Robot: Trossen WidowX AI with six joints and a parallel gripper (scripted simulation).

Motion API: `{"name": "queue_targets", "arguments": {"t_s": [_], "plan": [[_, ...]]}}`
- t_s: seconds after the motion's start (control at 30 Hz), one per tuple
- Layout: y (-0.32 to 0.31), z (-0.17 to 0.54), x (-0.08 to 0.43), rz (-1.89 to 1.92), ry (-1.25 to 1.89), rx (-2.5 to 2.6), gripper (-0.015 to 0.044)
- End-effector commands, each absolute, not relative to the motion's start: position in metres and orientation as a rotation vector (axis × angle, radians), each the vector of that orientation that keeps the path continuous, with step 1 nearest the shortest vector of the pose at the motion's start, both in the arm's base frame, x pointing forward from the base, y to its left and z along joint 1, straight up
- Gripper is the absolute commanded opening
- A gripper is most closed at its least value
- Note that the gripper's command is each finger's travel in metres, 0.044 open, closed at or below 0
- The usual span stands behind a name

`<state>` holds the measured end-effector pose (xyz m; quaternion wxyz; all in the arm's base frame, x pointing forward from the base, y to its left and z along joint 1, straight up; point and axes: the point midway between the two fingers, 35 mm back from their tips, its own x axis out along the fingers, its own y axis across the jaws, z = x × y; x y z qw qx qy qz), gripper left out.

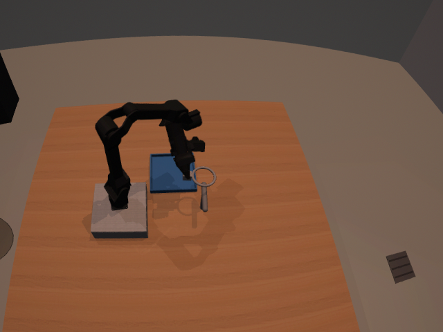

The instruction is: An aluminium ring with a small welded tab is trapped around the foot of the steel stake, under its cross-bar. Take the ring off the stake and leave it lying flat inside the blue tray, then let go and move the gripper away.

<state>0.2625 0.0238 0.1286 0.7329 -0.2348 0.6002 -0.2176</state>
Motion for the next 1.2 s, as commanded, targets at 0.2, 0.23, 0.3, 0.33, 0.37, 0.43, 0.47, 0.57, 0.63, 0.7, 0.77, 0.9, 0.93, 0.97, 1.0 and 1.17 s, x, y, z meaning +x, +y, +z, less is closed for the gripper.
{"name": "queue_targets", "arguments": {"t_s": [0.2, 0.23, 0.3, 0.33, 0.37, 0.43, 0.47, 0.57, 0.63, 0.7, 0.77, 0.9, 0.93, 0.97, 1.0, 1.17], "plan": [[0.083, 0.103, 0.256, -0.409, 1.333, -0.520, 0.0000], [0.092, 0.097, 0.253, -0.412, 1.335, -0.516, 0.0000], [0.115, 0.083, 0.242, -0.422, 1.337, -0.510, 0.0000], [0.127, 0.074, 0.234, -0.431, 1.337, -0.507, 0.0000], [0.139, 0.066, 0.225, -0.442, 1.335, -0.506, 0.0000], [0.160, 0.049, 0.205, -0.468, 1.326, -0.507, 0.0000], [0.168, 0.042, 0.197, -0.481, 1.320, -0.508, 0.0000], [0.174, 0.036, 0.189, -0.492, 1.314, -0.510, 0.0000], [0.174, 0.036, 0.189, -0.492, 1.314, -0.510, 0.0000], [0.174, 0.036, 0.189, -0.492, 1.314, -0.510, 0.0000], [0.174, 0.032, 0.189, -0.492, 1.314, -0.510, 0.0000], [0.174, 0.010, 0.189, -0.492, 1.315, -0.510, 0.0000], [0.174, 0.007, 0.189, -0.492, 1.315, -0.510, 0.0000], [0.174, 0.006, 0.189, -0.492, 1.315, -0.510, 0.0000], [0.174, 0.006, 0.189, -0.492, 1.315, -0.510, 0.0000], [0.175, 0.012, 0.190, -0.487, 1.313, -0.511, 0.0131]]}}
